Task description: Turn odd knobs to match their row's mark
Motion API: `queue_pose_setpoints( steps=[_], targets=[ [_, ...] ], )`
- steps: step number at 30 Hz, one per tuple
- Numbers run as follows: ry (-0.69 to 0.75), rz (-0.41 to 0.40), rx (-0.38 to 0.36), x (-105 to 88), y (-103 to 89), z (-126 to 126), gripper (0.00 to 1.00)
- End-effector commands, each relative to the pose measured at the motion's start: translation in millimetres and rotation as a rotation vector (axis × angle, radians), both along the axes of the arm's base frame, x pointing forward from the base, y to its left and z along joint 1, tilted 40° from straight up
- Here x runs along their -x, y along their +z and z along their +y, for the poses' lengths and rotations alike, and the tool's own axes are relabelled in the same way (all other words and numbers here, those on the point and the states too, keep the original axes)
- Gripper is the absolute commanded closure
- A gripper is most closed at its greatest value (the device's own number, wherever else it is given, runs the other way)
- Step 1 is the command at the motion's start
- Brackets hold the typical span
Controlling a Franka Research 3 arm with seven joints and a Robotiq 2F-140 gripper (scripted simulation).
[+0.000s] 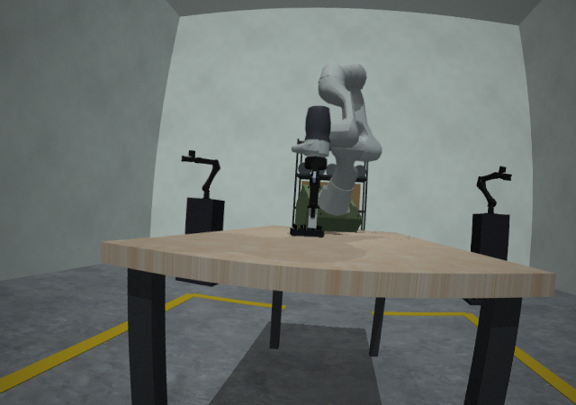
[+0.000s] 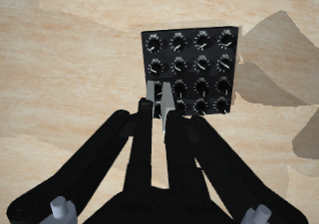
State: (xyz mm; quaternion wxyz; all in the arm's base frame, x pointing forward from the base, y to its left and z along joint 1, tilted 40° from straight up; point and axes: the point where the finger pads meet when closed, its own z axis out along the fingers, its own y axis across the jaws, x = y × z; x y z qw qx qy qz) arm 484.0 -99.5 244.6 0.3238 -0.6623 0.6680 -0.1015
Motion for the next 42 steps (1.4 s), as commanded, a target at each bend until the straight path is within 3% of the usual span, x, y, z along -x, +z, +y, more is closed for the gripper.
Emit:
queue_pose_setpoints(
  steps=[1,42],
  targets=[
    [-0.078,0.026,-0.053,-0.6,-0.1,-0.7,0.95],
    [-0.686,0.256,-0.502,-0.6,-0.1,-0.7,0.95]
  ],
)
